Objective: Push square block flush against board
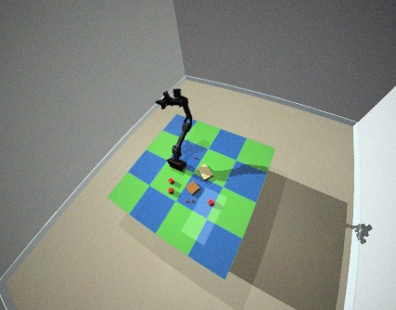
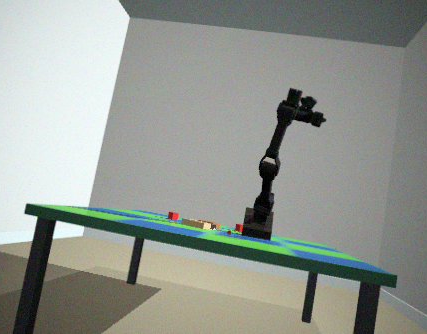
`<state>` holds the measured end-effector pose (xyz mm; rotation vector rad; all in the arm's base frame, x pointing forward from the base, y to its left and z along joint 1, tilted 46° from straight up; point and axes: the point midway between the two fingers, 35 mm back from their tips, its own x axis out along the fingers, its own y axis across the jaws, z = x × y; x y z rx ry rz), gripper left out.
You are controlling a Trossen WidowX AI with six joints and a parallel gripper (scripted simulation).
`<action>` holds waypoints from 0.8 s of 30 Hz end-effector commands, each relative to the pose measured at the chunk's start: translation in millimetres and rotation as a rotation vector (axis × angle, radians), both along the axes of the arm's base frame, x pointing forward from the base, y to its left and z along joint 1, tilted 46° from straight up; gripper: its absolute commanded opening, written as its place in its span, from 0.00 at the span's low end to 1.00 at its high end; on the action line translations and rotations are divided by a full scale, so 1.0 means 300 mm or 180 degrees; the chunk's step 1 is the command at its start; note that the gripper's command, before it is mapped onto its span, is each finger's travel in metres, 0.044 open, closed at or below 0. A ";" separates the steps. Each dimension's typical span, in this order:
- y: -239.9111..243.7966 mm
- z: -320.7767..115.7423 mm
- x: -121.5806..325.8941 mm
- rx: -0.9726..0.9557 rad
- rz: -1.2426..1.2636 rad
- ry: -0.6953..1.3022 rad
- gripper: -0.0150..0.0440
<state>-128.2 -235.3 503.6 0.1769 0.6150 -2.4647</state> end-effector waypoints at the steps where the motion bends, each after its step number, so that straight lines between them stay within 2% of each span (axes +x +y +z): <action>1: -0.080 -0.056 0.025 0.0213 0.0190 -0.0034 0.25; 8: -0.189 -0.142 0.081 0.0461 0.0480 -0.0126 0.25; 17: -0.375 -0.339 0.256 0.0844 0.1036 -0.0395 0.25; 24: -0.496 -0.546 0.441 0.1179 0.1461 -0.0736 0.25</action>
